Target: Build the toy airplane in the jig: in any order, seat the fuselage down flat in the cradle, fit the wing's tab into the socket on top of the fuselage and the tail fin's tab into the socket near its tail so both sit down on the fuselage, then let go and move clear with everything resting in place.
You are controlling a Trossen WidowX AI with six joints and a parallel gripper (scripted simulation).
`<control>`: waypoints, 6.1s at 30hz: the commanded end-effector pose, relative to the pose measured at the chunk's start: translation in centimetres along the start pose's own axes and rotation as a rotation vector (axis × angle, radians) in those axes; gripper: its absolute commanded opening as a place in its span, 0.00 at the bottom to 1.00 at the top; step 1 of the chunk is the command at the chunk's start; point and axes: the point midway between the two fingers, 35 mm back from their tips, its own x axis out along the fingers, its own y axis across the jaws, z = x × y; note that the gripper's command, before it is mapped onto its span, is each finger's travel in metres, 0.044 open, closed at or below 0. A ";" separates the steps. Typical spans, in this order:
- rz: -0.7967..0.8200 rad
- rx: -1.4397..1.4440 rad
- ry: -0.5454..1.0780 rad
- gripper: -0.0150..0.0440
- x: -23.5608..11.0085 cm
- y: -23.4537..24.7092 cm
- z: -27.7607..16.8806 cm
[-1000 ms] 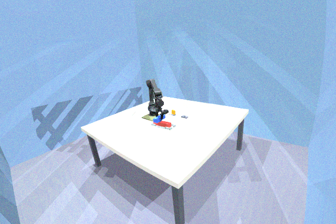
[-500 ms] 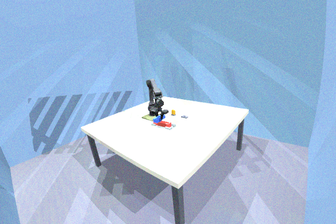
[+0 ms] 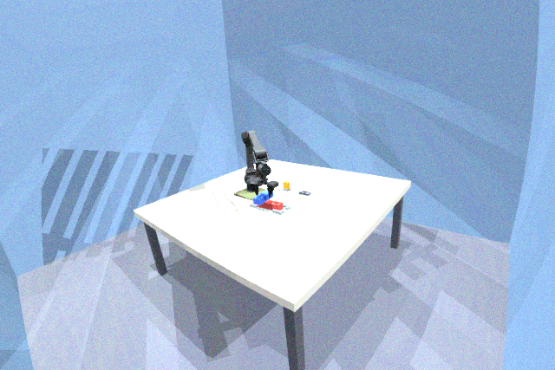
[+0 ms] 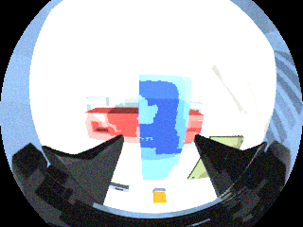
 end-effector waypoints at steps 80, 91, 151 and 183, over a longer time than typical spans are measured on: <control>0.024 -1.350 0.025 1.00 -8.4 -2.3 -27.3; 0.024 -1.350 0.025 1.00 -2.7 -2.3 -27.5; 0.024 -1.350 0.025 0.32 4.1 -2.3 -27.7; 0.026 -1.344 0.027 0.25 -2.9 -1.6 -28.0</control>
